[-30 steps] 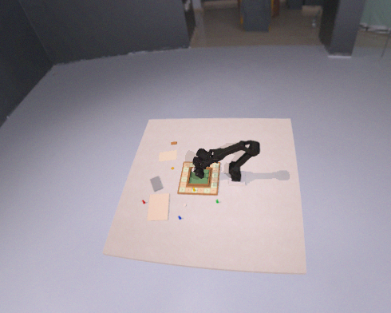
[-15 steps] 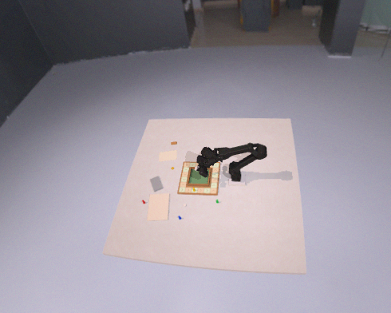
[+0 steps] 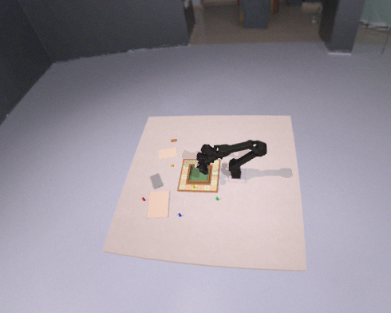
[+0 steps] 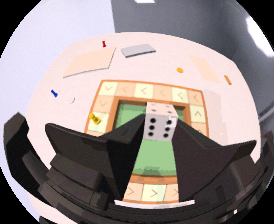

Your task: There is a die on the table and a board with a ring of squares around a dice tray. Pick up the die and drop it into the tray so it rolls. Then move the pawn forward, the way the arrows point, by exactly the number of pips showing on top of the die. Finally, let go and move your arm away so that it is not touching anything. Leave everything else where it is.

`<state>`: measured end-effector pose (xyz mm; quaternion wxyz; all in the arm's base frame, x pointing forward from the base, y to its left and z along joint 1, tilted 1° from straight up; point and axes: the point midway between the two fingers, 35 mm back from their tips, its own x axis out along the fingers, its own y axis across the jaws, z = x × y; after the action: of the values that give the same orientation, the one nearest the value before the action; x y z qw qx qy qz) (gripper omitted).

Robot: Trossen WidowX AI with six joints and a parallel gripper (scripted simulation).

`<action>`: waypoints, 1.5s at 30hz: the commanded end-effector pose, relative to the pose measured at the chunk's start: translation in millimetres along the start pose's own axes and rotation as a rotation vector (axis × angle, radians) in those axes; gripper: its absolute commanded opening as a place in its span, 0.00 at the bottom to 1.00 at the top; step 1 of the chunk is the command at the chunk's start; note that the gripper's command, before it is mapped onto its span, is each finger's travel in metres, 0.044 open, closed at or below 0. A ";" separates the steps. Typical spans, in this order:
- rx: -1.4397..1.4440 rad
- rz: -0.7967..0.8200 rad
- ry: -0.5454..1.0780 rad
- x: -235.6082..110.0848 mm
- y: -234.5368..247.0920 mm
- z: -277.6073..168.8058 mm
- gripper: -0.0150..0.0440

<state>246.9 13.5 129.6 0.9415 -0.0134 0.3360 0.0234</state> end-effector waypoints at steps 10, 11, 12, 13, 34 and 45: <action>0.003 -0.003 -0.003 -26.3 0.0 30.1 0.97; 0.003 -0.003 -0.003 -26.3 0.0 30.1 1.00; 0.003 -0.003 0.006 -25.9 0.0 30.0 1.00; 0.003 -0.003 0.032 -24.5 0.0 29.8 1.00; -0.010 0.004 0.749 16.3 7.7 18.4 0.91; -0.122 0.067 0.839 50.4 115.7 9.4 0.59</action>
<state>282.7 119.9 104.6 0.7188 -0.0672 0.6886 0.0674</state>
